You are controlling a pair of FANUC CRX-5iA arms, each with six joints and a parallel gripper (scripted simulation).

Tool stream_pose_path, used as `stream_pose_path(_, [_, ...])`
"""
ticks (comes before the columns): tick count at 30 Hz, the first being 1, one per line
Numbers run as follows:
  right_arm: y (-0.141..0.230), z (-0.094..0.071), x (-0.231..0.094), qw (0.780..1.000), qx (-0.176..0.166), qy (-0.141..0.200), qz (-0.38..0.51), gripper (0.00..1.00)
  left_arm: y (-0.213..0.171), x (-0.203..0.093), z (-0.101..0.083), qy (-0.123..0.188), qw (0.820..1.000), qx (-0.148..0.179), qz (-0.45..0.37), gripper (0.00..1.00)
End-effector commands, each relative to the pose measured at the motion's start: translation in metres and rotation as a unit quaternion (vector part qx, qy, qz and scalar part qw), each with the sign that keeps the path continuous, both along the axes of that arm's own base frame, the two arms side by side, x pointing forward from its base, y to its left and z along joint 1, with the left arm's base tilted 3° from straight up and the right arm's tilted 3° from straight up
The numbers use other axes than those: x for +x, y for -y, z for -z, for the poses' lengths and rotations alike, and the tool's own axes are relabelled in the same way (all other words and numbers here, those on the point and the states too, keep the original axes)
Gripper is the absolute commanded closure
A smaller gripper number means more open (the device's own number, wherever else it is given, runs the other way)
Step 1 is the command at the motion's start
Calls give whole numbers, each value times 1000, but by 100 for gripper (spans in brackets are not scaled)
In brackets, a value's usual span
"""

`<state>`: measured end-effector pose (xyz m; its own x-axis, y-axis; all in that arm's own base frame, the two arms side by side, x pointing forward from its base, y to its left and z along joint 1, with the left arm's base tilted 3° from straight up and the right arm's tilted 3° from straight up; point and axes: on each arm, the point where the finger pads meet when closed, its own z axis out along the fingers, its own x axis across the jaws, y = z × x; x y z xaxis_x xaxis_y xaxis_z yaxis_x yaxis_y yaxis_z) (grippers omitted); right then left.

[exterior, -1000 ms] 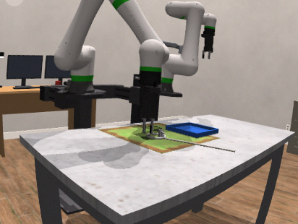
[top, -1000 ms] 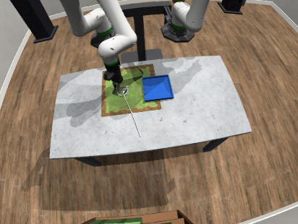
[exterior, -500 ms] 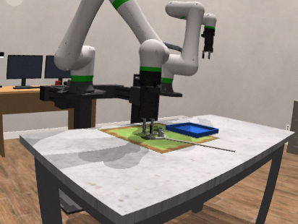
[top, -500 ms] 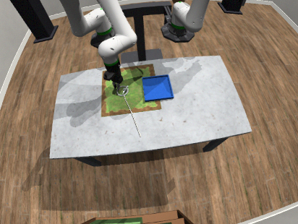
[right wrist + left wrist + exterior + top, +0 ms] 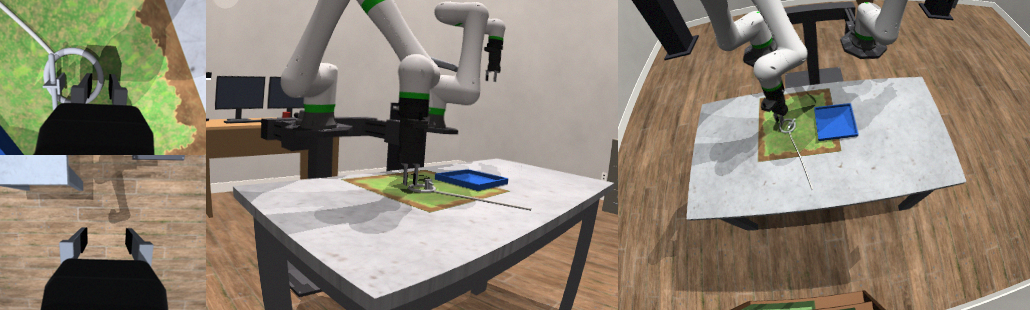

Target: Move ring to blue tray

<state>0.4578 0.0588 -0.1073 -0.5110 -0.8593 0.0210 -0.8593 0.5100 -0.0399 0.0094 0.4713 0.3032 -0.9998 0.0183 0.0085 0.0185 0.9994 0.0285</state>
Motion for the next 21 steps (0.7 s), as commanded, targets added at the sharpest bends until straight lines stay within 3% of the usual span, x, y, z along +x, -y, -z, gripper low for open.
stream_pose_path(1, [0, -1, 1, 1000, 0, 1, 0, 45, 0, 0, -1, 0, 1000, 1, 0, 0])
stream_pose_path(21, [0, 3, 1, 1000, 0, 1, 0, 45, 0, 0, -1, 0, 1000, 1, 0, 0])
